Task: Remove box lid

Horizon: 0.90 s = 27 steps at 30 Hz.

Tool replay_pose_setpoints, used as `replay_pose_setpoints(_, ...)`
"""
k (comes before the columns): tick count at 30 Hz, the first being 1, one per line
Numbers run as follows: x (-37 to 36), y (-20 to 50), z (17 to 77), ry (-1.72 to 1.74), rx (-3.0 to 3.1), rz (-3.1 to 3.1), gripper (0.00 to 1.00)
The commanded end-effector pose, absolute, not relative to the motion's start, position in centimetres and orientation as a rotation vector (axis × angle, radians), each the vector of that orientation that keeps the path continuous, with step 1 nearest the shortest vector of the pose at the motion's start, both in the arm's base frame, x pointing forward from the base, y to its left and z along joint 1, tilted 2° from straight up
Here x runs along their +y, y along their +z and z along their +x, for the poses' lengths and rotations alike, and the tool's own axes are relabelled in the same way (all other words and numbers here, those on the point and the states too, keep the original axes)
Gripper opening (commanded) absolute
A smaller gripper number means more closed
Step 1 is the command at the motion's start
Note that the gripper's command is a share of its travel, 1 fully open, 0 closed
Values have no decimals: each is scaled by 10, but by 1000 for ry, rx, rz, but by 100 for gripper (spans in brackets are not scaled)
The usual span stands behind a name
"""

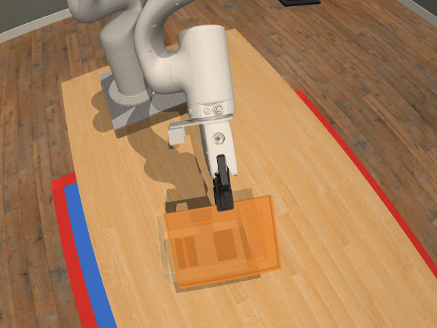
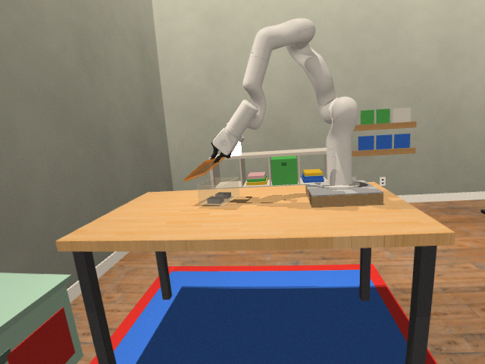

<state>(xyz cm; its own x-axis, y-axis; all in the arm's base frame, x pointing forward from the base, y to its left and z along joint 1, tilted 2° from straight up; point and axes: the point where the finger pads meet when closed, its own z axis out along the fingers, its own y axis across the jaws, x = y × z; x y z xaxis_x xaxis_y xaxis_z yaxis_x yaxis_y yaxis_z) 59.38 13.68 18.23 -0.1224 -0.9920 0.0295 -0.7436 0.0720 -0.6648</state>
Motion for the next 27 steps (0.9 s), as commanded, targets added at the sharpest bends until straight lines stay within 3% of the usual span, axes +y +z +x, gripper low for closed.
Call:
replay_pose_setpoints(1,149,183,594,-762,1921,-1717,0)
replay_pose_setpoints(27,223,181,587,-762,1921,-1717,0)
